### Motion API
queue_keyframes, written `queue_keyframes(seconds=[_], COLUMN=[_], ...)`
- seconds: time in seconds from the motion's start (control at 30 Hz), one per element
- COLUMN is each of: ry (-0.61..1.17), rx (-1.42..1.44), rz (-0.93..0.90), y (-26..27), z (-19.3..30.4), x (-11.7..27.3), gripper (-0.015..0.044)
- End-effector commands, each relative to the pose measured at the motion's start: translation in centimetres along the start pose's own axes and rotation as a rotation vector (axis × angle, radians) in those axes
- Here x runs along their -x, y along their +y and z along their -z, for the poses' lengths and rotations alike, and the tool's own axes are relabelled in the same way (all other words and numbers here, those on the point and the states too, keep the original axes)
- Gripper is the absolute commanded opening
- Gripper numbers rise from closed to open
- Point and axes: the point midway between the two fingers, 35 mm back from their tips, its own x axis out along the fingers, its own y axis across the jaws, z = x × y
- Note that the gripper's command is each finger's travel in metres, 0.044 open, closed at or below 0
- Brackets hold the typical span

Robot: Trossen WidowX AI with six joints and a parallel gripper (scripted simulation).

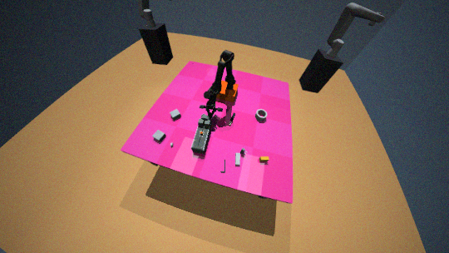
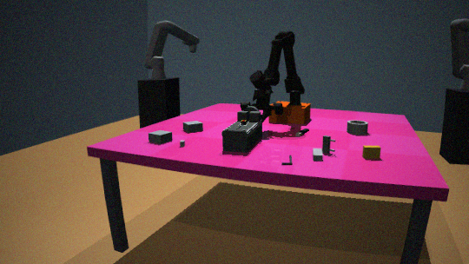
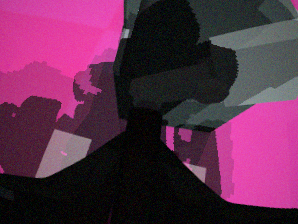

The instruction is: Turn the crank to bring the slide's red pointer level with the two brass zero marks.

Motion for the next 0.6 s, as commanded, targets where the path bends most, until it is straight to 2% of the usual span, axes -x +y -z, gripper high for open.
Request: queue_keyframes(seconds=[0.0, 0.07, 0.57], ry=[0.0, 0.0, 0.0], rx=[0.0, 0.0, 0.0], rz=[0.0, 0.0, 0.0], y=[0.0, 0.0, 0.0], z=[0.01, 0.01, 0.01], x=[0.0, 0.0, 0.0], gripper=[0.0, 0.0, 0.0394])
